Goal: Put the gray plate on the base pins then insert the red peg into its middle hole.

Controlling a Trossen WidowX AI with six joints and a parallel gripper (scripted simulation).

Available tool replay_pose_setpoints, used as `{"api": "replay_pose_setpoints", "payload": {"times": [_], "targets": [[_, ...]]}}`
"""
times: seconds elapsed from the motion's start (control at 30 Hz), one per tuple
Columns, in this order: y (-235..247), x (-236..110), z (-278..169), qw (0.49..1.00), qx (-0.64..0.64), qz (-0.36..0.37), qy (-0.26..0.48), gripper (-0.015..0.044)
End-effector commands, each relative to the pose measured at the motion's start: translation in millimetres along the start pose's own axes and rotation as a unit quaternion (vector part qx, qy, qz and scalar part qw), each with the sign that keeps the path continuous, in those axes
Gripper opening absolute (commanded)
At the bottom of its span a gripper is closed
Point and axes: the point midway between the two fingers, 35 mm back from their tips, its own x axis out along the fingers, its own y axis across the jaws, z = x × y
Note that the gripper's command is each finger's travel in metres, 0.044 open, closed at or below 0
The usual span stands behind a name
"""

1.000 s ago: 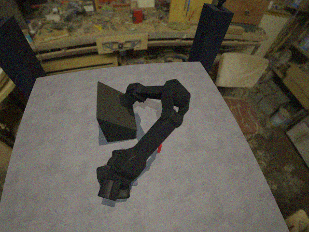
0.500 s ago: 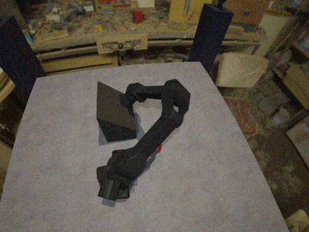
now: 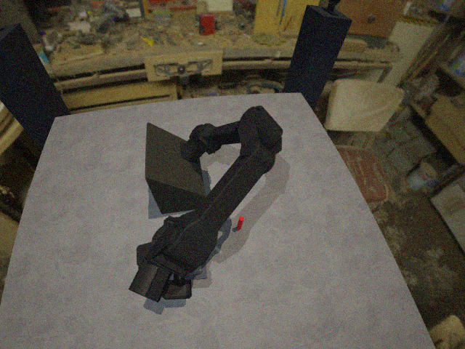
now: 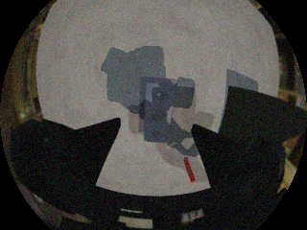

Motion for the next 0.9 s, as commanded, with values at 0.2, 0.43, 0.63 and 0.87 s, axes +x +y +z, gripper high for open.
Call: {"api": "replay_pose_setpoints", "payload": {"times": [0.2,0.43,0.63,0.87], "targets": [[-1,-55,0,1.0,-0.007,0.002,-0.003,0.044],[-19,-59,-51,0.996,-0.087,-0.003,-0.012,0.044],[-60,-59,-115,0.982,-0.19,-0.005,-0.012,0.044],[-123,-51,-168,0.957,-0.291,-0.001,0.002,0.044]]}}
